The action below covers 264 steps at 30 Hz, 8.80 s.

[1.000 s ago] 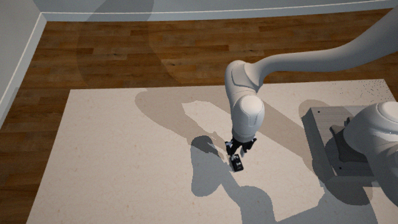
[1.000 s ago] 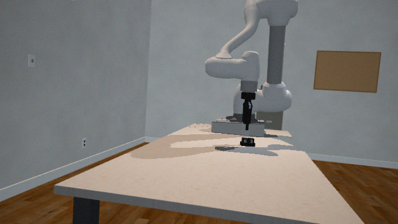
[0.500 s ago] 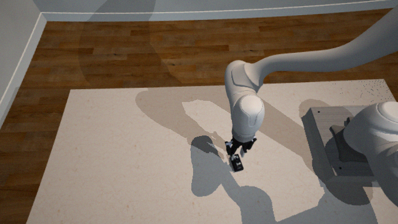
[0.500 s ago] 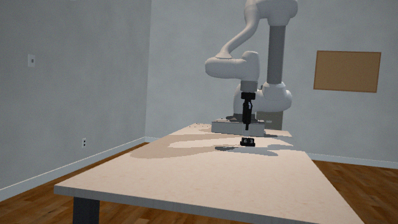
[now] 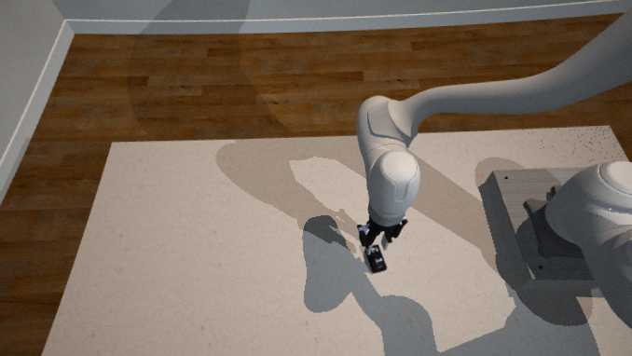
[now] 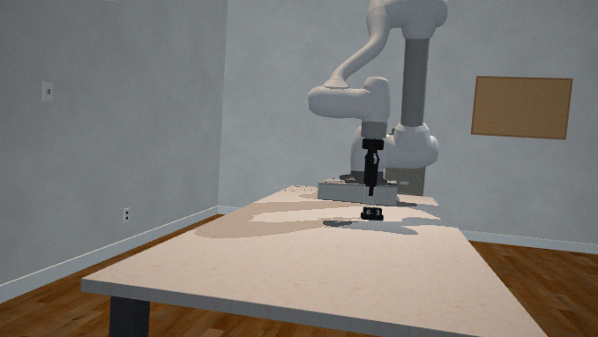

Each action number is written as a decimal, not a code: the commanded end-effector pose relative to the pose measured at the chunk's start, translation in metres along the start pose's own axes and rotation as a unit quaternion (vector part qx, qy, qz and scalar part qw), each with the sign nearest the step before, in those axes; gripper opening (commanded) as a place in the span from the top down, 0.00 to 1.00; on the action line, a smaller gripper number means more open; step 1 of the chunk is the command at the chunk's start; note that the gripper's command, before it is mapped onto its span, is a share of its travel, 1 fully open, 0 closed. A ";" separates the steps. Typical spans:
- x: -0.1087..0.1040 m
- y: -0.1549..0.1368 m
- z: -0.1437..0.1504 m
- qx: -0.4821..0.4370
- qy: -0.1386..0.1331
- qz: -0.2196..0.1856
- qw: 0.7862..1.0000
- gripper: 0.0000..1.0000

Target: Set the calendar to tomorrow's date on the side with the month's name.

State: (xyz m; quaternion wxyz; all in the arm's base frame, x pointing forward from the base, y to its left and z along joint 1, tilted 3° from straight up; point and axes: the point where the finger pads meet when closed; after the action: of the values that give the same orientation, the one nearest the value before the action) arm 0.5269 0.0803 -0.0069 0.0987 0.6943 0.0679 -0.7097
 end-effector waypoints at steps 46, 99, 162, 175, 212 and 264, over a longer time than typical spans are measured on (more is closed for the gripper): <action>0.003 0.001 -0.001 0.000 0.001 0.000 1.000 0.72; 0.003 0.001 -0.002 0.000 0.001 0.000 1.000 0.72; 0.031 0.001 -0.002 0.000 0.001 0.000 1.000 0.72; 0.031 0.001 -0.002 0.000 0.001 0.000 1.000 0.72; 0.031 0.001 -0.002 0.000 0.001 0.000 1.000 0.84; -0.069 0.001 -0.002 0.000 0.001 0.000 1.000 0.84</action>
State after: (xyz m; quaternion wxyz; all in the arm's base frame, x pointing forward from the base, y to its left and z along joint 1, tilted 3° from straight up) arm 0.5312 0.0807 0.0588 0.0998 0.6958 0.0659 -0.7082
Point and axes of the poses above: the point where the finger pads meet when closed, its own x axis out along the fingers, its own z axis across the jaws, y = z × x, and after that the axes turned 5 degrees about x, right-handed
